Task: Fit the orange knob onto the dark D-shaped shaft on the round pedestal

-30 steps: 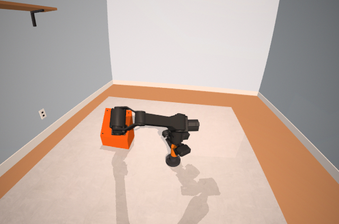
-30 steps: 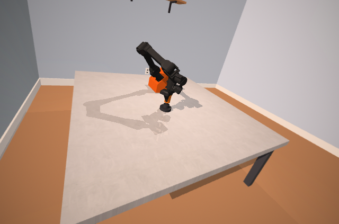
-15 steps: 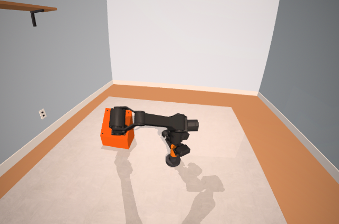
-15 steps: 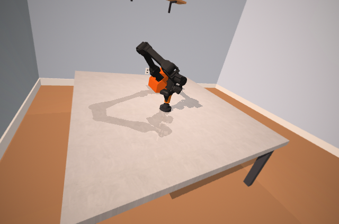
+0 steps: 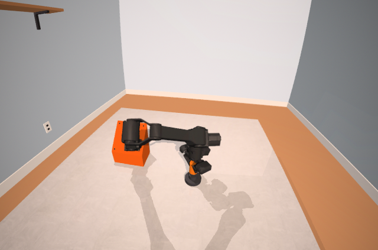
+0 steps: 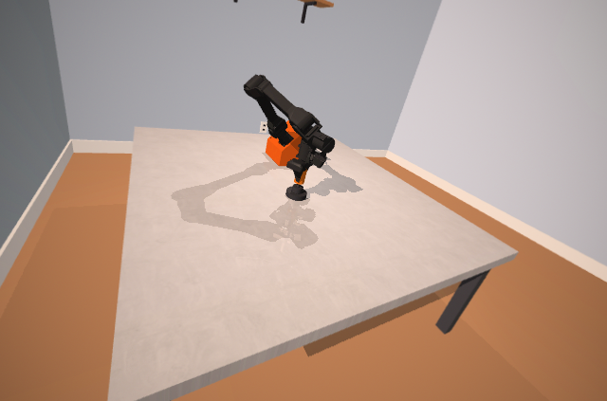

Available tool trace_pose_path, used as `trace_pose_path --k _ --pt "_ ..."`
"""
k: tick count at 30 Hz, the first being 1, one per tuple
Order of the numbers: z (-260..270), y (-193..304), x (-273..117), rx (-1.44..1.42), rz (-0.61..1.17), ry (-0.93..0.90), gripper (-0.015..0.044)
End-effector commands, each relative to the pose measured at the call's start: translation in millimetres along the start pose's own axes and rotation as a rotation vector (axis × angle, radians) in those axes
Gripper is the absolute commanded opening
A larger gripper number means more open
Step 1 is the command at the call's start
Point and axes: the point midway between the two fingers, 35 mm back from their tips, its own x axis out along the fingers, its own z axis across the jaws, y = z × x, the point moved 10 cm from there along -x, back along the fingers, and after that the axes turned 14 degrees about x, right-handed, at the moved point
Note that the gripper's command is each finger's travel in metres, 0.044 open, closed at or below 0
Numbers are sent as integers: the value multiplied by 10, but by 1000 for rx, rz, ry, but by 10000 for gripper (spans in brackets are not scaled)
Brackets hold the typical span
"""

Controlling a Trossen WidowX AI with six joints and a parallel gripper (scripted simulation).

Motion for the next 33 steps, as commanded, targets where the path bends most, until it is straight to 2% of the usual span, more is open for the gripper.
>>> trace_pose_path --k 1,33 --pt "4 -12 -22 4 -6 0 0" --pt "-49 -41 -20 5 -6 0 0"
